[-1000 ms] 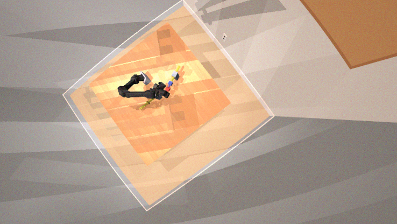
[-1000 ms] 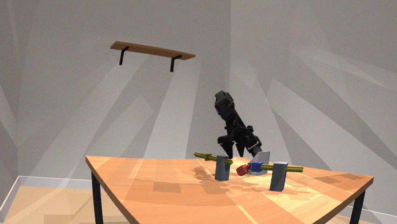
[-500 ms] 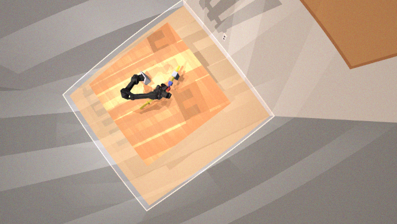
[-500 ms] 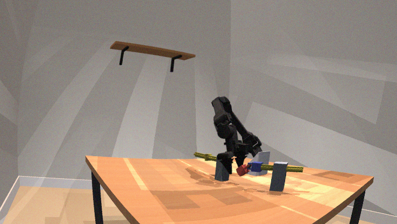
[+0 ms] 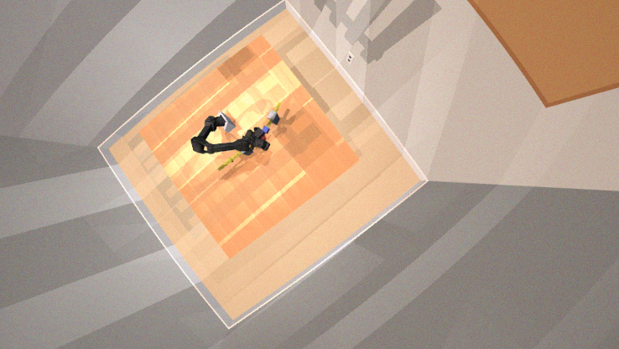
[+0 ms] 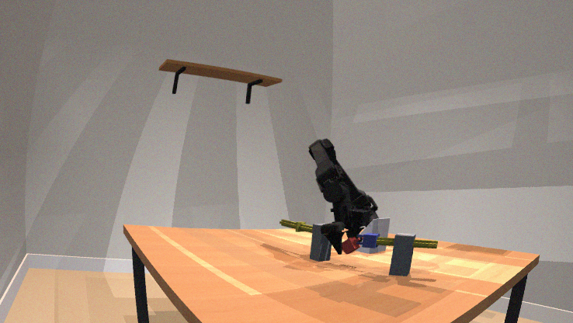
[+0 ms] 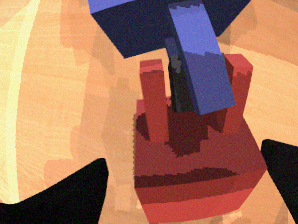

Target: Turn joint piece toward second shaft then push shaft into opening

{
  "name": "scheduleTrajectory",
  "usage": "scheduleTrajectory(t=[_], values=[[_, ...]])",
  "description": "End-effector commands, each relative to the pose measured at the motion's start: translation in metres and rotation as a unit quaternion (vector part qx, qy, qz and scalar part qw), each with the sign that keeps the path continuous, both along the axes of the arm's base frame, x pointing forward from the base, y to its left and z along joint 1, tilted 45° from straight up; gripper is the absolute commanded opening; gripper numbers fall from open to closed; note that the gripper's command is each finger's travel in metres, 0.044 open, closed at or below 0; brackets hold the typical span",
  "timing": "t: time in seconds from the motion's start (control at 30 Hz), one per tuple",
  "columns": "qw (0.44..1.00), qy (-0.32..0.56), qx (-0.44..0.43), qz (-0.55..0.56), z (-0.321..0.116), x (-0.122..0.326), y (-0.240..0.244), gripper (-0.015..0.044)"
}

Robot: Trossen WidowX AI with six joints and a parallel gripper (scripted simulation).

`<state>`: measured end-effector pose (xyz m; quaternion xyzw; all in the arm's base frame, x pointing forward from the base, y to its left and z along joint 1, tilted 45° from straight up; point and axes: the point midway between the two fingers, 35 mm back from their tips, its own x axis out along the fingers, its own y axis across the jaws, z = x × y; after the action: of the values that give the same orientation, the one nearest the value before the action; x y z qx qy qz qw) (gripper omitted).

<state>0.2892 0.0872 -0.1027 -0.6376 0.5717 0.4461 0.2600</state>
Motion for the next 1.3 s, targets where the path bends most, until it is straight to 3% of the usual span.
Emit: scheduleTrajectory(t=[0.0, 0.4, 0.73, 1.27], values=[[1.000, 0.003, 0.000, 0.000, -0.007, -0.002, -0.003, 0.0440], [1.000, 0.003, 0.000, 0.000, -0.021, -0.003, -0.012, 0.0440], [1.000, 0.003, 0.000, 0.000, -0.021, -0.003, -0.012, 0.0182], [1.000, 0.003, 0.000, 0.000, -0.021, -0.003, -0.012, 0.0182]])
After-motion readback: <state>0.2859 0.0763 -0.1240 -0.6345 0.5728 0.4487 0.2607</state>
